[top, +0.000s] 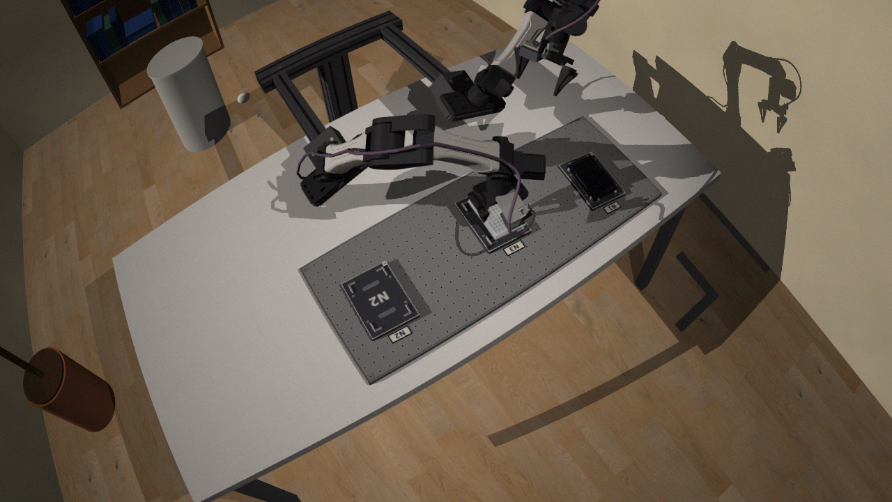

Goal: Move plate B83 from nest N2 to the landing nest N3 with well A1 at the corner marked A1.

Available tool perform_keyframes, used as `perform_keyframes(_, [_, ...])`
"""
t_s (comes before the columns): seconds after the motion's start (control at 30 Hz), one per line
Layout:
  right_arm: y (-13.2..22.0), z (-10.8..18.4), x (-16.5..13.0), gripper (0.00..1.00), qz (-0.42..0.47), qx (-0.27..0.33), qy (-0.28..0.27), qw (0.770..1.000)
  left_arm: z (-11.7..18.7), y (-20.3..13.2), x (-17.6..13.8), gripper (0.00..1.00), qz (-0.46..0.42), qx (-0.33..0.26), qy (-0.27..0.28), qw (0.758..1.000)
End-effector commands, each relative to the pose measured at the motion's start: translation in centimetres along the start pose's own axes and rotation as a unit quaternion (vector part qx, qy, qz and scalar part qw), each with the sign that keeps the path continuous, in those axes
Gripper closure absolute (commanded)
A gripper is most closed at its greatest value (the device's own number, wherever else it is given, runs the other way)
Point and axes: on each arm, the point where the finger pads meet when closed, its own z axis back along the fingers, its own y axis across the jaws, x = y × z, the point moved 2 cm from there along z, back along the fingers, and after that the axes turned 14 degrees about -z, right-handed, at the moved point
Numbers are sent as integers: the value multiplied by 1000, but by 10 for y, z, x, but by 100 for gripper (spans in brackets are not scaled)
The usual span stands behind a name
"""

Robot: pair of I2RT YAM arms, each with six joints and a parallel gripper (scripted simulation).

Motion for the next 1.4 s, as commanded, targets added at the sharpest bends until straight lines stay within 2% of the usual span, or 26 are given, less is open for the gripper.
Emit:
perform_keyframes(0.0, [4, 16, -5, 20, -2, 24, -8, 1000, 2, 1, 1, 0, 0, -1, -3, 1000])
perform_keyframes(0.4, [-2, 7, -4, 20, 3, 8, -3, 1000, 2, 1, 1, 0, 0, -1, -3, 1000])
perform_keyframes(0.7, [-2, 12, 0, 20, -2, 22, -8, 1000, 2, 1, 1, 0, 0, -1, -3, 1000])
perform_keyframes(0.87, [-8, -12, -3, 20, 3, 4, -4, 1000, 2, 1, 1, 0, 0, -1, -3, 1000])
perform_keyframes(1.07, [-11, -28, -4, 20, 6, -5, -1, 1000, 2, 1, 1, 0, 0, -1, -3, 1000])
perform_keyframes(1.37, [-13, -31, -4, 20, 8, -18, 0, 1000, 2, 1, 1, 0, 0, -1, -3, 1000])
